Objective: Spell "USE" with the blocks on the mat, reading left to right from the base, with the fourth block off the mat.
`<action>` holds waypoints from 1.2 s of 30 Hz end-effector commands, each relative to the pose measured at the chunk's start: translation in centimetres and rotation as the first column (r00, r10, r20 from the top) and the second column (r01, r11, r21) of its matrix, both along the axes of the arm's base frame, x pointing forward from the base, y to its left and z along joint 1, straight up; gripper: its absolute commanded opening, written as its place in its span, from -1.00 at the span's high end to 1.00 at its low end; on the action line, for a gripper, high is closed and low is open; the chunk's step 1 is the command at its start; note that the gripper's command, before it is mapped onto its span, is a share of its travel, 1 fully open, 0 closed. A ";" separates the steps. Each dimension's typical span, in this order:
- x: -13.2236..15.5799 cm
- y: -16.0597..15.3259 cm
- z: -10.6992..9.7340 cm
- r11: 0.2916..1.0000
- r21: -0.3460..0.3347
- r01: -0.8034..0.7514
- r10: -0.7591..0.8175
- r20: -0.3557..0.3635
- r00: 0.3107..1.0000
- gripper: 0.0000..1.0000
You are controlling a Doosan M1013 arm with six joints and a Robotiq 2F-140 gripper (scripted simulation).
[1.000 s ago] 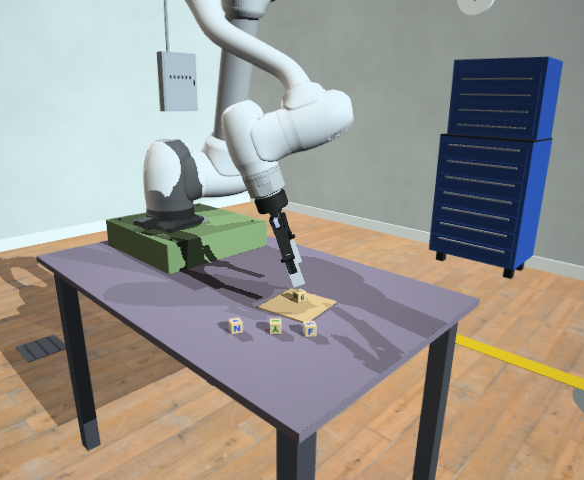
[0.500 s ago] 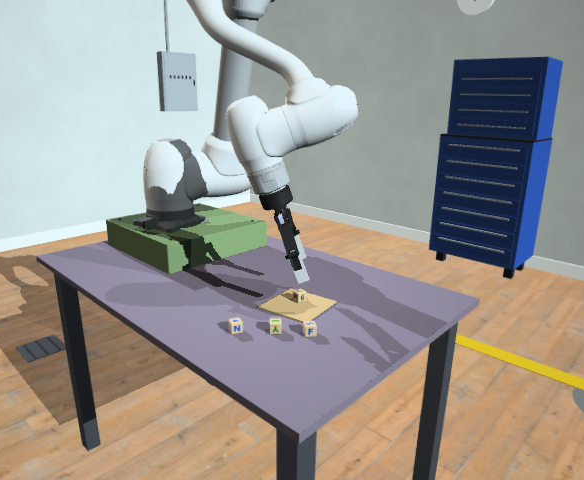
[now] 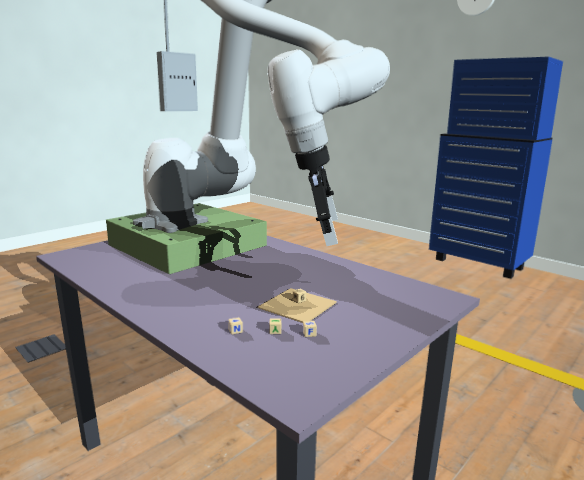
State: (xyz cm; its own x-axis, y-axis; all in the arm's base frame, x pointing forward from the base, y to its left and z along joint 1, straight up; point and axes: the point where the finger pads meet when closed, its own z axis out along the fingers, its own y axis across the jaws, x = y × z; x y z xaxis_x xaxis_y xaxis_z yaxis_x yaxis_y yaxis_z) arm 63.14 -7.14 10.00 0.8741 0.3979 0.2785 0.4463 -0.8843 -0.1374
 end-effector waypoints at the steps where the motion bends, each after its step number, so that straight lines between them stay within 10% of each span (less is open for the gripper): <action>1: 1.1 1.8 3.6 0.999 -0.012 0.052 -0.053 -0.068 0.996 -1.00; 19: 1.9 7.1 22.1 0.886 -0.243 0.396 -0.444 -0.192 0.875 -1.00; 21: 1.9 7.1 22.2 0.884 -0.244 0.398 -0.446 -0.192 0.874 -1.00; 23: 3.8 4.6 17.3 0.938 -0.175 0.299 -0.330 -0.196 0.923 -1.00; 30: 4.3 3.7 15.8 0.951 -0.153 0.269 -0.295 -0.191 0.936 -1.00; 36: 6.3 -1.3 8.4 0.989 -0.064 0.134 -0.141 -0.132 0.981 -1.00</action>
